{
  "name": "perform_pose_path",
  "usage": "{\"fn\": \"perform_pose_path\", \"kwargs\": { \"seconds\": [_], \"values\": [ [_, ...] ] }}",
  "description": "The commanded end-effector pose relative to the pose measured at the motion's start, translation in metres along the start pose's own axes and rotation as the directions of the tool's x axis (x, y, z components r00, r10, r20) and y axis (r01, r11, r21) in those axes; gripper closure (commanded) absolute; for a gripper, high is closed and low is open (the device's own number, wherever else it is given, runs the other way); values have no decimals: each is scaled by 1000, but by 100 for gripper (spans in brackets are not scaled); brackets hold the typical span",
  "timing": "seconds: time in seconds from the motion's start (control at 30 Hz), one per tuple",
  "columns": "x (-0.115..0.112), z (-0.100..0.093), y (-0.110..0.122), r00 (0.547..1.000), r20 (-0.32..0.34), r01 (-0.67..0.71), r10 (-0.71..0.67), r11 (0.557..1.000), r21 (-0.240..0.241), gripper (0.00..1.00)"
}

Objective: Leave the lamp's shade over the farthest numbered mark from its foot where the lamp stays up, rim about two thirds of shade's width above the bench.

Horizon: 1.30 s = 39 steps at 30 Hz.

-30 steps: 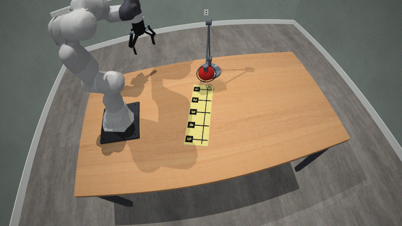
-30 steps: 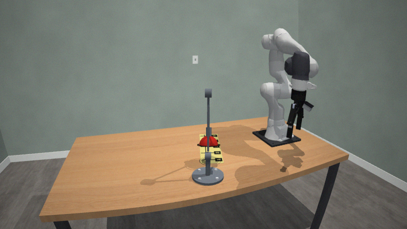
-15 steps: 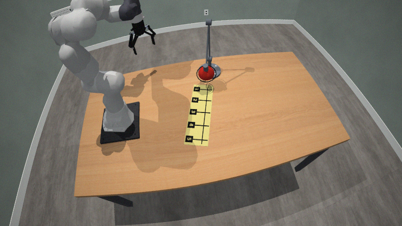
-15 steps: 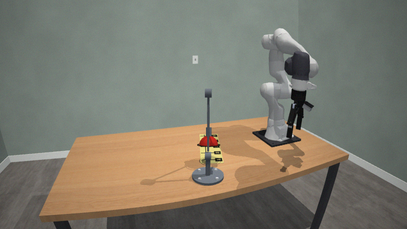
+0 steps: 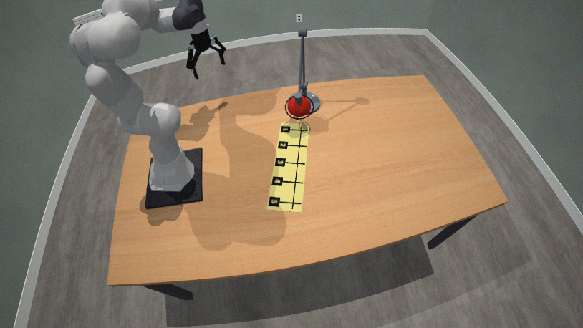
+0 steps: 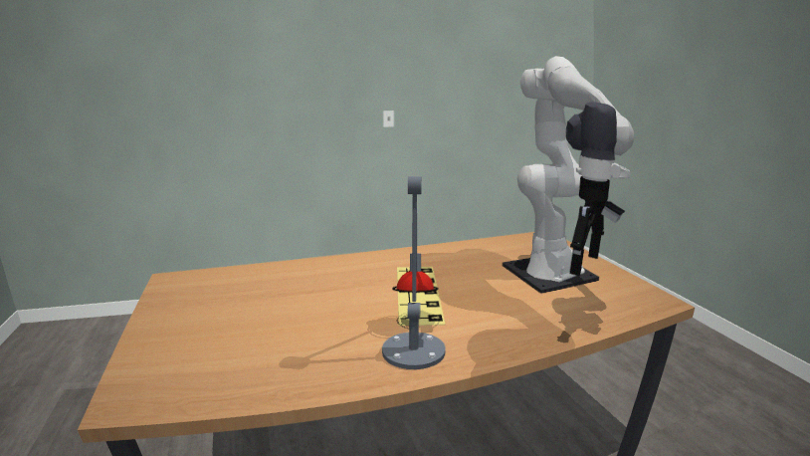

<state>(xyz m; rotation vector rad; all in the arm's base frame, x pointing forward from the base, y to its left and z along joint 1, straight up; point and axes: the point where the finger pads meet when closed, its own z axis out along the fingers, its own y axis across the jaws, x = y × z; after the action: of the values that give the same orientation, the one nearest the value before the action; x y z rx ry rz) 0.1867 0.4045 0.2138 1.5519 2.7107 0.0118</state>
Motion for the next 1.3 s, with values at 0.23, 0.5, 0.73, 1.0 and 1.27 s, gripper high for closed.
{"fn": "perform_pose_path", "kwargs": {
  "seconds": [0.23, 0.5, 0.73, 1.0, 1.27],
  "values": [
    [-37, -8, 13, 984, 44, 176, -174, 981, -77, 0],
    [-62, -14, 22, 955, 80, 294, -285, 948, -123, 0],
    [-86, -22, 33, 925, 123, 375, -358, 913, -162, 0],
    [-113, -32, 46, 883, 175, 466, -436, 862, -201, 0],
    [-130, -41, 60, 841, 216, 537, -496, 812, -227, 0]
  ]
}}
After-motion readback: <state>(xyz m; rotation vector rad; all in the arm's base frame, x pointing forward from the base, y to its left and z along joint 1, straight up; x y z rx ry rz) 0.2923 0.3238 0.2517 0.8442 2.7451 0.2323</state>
